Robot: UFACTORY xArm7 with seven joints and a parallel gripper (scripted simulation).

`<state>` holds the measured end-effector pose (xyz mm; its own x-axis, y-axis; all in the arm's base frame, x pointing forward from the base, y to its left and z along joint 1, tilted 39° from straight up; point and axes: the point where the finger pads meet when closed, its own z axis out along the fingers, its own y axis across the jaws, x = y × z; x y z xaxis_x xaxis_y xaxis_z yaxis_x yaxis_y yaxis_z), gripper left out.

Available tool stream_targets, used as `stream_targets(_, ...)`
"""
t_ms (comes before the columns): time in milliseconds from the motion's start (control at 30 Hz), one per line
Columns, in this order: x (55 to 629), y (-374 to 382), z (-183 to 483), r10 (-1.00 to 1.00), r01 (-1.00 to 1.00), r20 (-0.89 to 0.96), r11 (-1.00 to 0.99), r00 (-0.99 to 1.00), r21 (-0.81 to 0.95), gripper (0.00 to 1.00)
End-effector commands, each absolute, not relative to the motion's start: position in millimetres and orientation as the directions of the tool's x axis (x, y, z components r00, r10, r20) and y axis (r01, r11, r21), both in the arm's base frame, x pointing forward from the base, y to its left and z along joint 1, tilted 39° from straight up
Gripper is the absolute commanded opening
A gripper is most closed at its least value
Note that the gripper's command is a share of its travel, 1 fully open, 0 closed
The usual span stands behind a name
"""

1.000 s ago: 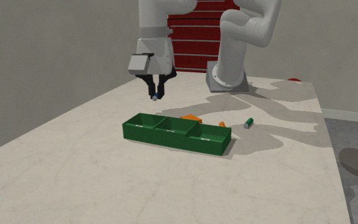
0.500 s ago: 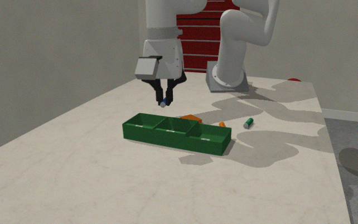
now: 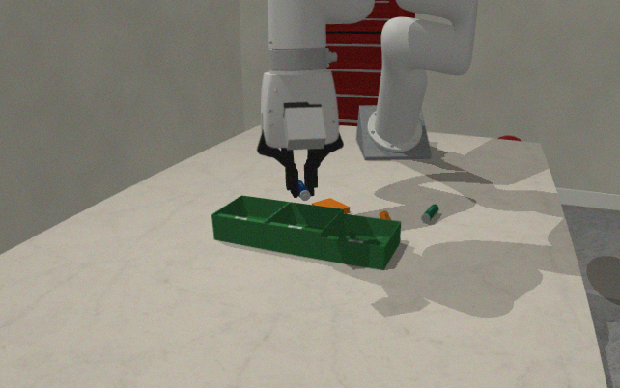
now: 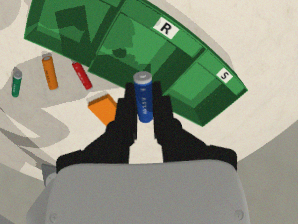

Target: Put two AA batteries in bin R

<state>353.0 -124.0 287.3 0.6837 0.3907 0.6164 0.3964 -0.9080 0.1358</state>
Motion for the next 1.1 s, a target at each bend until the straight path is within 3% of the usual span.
stream_targets(0,366.0,-115.4,299.3,0.527,0.498,0.589,-0.836,0.612,0.231,0.0)
stream_targets(600,366.1,-115.3,299.3,0.874,0.735,0.39,-0.463,0.288,0.495,0.0)
stream_targets(833,366.1,-115.3,299.3,0.95,0.78,0.284,-0.273,0.127,0.563,0.0)
stream_targets(1067,366.1,-115.4,299.3,0.962,0.786,0.258,-0.224,0.085,0.576,0.0)
